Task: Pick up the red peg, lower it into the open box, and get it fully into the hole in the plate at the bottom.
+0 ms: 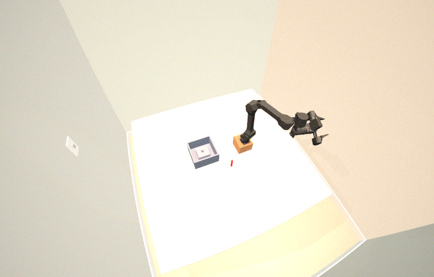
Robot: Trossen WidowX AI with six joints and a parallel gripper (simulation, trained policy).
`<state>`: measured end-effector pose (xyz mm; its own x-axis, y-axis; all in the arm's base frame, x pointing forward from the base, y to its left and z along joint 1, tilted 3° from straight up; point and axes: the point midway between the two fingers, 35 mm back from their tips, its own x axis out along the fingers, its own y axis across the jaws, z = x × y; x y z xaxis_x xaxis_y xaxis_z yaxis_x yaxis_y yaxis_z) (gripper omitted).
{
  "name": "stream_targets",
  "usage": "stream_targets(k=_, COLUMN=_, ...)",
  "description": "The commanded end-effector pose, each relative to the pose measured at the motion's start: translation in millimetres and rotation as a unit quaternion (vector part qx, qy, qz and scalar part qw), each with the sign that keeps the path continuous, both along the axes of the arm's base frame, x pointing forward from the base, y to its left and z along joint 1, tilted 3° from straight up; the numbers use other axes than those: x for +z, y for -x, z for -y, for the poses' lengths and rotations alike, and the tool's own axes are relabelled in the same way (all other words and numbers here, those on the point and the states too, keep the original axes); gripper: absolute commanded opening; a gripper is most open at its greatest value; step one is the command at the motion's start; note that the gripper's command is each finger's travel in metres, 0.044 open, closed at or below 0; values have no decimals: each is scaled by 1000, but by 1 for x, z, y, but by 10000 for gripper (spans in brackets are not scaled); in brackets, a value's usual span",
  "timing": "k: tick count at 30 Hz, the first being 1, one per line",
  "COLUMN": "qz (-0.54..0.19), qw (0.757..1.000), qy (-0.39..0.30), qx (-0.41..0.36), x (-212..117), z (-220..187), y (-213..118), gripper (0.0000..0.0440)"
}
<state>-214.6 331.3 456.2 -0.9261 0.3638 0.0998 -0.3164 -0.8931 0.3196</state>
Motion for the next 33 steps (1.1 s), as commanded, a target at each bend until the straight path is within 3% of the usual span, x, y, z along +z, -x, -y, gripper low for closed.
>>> stream_targets(k=1, qz=-2, qw=998, qy=38, qx=-41, x=-10, z=-14, y=-18, gripper=440)
stream_targets(k=9, qz=-12, qw=981, qy=128, qx=-146, x=-37, z=-43, y=-70, gripper=440)
stream_targets(k=17, qz=-28, qw=944, qy=213, qx=-249, x=-66, z=-60, y=-126, gripper=440)
stream_targets(k=25, qz=-51, qw=890, qy=293, qx=-347, x=-98, z=-64, y=-184, gripper=440)
stream_targets(k=33, qz=-78, qw=818, qy=366, qx=-437, x=-131, z=-55, y=-240, gripper=440)
